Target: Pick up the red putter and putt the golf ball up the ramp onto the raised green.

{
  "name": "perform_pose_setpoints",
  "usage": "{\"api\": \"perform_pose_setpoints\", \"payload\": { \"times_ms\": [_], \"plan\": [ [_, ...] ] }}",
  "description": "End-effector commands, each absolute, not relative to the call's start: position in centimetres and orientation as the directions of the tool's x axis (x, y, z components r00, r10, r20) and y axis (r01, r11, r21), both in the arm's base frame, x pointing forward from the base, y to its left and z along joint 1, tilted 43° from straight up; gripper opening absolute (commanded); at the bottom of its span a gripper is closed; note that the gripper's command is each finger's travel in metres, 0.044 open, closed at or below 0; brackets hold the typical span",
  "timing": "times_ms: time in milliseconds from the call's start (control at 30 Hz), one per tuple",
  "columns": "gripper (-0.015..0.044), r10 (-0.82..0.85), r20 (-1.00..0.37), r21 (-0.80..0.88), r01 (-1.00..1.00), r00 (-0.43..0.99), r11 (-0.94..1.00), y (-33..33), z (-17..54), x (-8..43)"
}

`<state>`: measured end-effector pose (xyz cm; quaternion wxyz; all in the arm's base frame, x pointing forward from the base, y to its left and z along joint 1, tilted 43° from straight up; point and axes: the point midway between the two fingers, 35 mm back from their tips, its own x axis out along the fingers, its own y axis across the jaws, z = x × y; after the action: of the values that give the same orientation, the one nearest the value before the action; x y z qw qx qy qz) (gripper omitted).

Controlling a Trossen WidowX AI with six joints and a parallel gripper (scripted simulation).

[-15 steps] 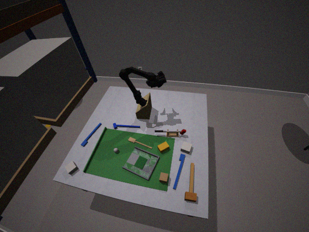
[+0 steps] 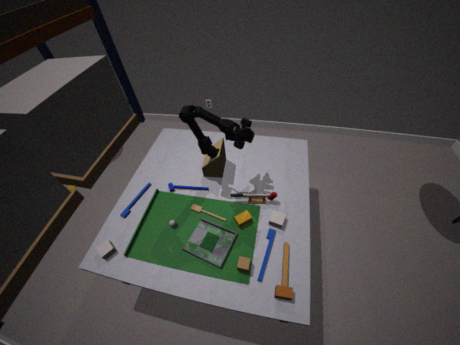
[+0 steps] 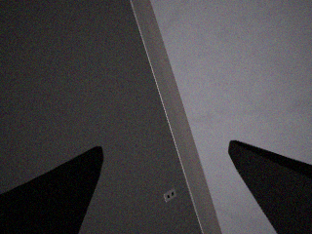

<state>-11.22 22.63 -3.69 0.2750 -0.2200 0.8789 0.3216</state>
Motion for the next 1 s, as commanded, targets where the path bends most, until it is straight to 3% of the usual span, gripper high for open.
{"api": "perform_pose_setpoints", "payload": {
  "times_ms": [0,300,567,967],
  "plan": [
    [0.0440,-0.168,-0.752,0.462,-0.691,-0.638,0.556,23.6,-6.7,-6.2],
    [0.0440,-0.192,-0.948,0.225,-0.961,-0.253,0.158,21.6,-12.2,8.5],
    [0.0440,-0.400,-0.915,0.031,-0.980,0.051,-0.197,14.1,-14.2,20.1],
    [0.0440,-0.451,-0.888,0.031,-0.967,0.091,-0.255,11.9,-15.0,22.2]
  ]
}}
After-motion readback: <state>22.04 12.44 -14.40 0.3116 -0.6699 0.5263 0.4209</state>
